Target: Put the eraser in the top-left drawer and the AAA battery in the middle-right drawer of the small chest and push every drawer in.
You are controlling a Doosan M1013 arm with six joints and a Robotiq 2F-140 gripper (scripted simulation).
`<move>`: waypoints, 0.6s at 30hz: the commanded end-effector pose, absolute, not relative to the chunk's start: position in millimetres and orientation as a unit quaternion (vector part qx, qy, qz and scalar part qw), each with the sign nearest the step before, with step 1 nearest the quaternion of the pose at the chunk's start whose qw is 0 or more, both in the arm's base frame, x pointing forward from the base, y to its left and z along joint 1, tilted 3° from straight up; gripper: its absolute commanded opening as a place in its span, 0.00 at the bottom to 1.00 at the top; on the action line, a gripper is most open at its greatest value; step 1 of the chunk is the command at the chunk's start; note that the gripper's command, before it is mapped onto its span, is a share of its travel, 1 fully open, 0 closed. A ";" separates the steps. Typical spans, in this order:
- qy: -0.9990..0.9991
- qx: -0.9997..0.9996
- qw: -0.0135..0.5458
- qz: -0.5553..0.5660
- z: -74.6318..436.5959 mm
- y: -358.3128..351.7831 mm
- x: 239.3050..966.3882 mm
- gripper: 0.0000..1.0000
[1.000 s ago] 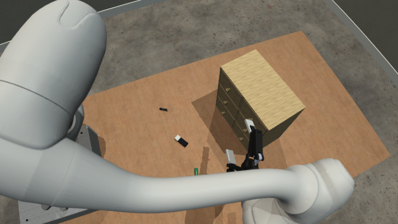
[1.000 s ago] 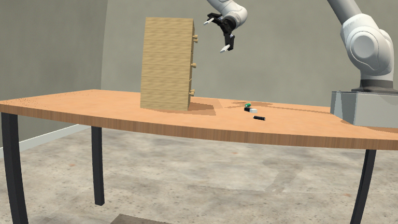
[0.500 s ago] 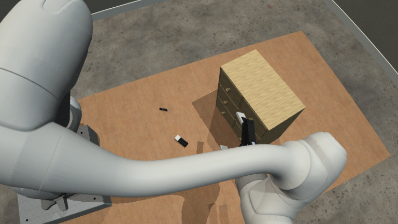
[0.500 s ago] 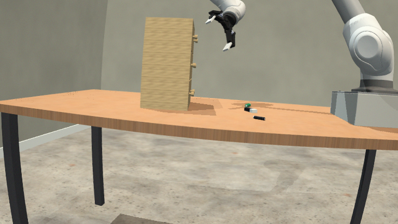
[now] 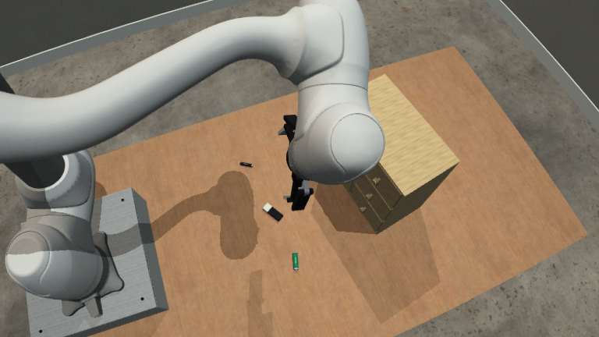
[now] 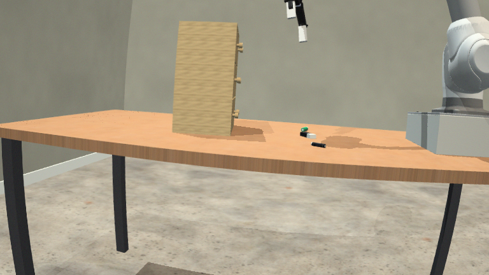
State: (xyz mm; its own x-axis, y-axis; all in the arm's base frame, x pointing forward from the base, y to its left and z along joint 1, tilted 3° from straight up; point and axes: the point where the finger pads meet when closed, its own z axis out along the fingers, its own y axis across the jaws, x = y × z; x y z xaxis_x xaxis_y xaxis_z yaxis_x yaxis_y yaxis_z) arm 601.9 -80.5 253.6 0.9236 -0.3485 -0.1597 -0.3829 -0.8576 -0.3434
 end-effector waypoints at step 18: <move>0.083 -0.996 -0.028 -0.011 314.7 -45.0 551.6 1.00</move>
